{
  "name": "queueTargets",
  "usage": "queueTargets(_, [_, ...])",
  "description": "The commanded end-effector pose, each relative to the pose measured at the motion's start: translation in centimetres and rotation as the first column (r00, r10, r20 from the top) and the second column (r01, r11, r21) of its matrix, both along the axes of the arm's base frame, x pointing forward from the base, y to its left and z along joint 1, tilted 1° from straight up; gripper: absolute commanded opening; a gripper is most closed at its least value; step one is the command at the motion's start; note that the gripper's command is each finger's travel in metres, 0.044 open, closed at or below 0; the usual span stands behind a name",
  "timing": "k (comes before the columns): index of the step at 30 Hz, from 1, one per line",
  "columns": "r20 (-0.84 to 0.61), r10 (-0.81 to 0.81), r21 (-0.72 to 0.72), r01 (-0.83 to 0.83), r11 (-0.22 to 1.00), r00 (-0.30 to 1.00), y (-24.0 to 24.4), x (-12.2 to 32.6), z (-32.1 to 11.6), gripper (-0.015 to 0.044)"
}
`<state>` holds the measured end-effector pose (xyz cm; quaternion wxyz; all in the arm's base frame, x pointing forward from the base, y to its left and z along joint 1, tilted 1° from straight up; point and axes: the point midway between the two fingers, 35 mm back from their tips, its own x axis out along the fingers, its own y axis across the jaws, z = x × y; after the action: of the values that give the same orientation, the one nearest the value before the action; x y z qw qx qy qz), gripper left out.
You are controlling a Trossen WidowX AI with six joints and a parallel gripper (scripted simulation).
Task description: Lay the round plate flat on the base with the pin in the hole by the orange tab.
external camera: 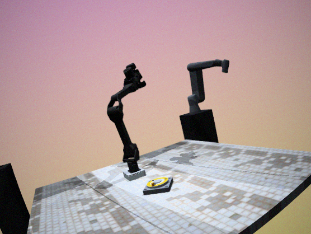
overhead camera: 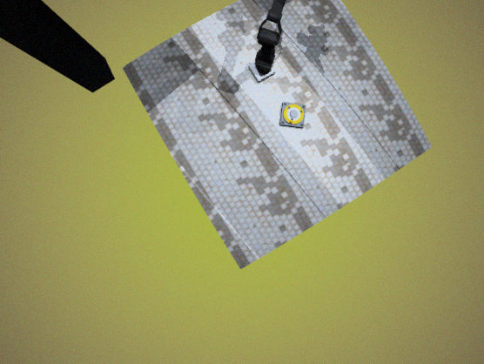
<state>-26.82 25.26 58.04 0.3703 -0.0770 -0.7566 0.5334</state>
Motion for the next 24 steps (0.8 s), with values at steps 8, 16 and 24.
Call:
queueTargets(8, [0.061,-0.362,-0.415,0.353,0.838,0.930,13.5,11.8,-9.1,0.0000])
queueTargets(16, [0.067,-0.600,-0.693,0.470,0.547,0.797,18.0,24.0,-15.8,0.0000])
queueTargets(24, [0.104,-0.794,-0.860,0.456,0.230,0.598,17.2,36.7,-22.2,0.0000])
